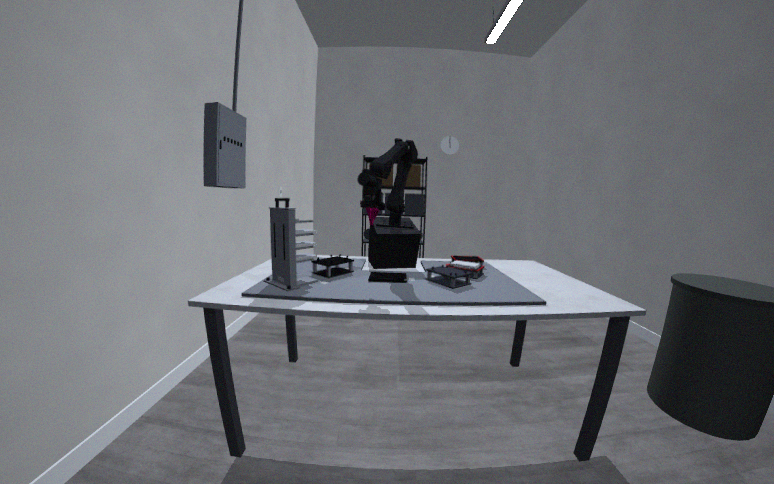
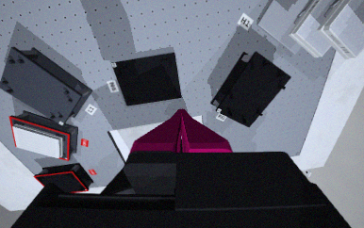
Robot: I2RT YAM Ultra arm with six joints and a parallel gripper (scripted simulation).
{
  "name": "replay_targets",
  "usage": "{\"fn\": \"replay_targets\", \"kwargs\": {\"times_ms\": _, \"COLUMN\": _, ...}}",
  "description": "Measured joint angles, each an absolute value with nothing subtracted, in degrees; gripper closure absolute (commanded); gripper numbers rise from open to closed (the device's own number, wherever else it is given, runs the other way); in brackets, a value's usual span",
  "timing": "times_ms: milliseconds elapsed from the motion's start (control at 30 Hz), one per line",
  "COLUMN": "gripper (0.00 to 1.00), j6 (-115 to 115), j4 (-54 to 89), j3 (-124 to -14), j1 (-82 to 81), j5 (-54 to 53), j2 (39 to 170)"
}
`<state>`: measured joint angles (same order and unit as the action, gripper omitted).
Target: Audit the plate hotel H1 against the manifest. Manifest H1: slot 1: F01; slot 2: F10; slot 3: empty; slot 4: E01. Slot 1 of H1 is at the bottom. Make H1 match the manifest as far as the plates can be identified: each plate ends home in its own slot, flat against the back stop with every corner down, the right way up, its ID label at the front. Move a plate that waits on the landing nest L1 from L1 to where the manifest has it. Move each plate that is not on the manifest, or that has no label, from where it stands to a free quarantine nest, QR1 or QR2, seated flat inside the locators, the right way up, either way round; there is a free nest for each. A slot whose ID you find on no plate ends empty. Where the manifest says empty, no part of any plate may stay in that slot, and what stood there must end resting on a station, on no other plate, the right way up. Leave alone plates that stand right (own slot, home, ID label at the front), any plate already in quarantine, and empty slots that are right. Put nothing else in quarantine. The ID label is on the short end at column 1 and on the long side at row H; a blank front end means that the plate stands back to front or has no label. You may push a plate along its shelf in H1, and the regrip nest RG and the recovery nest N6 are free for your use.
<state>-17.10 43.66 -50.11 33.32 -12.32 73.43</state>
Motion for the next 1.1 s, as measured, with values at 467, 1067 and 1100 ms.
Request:
{"fn": "replay_targets", "kwargs": {"times_ms": 467, "gripper": 1.00, "j6": -15.3, "j4": 31.9, "j3": -42.8, "j1": 41.9, "j5": -15.8, "j2": 70.5}}
{"fn": "replay_targets", "kwargs": {"times_ms": 1067, "gripper": 1.00, "j6": -2.8, "j4": 15.9, "j3": -30.5, "j1": 40.0, "j5": -13.8, "j2": 61.5}}
{"fn": "replay_targets", "kwargs": {"times_ms": 1100, "gripper": 1.00, "j6": -2.1, "j4": 15.0, "j3": -29.9, "j1": 39.8, "j5": -13.5, "j2": 61.0}}
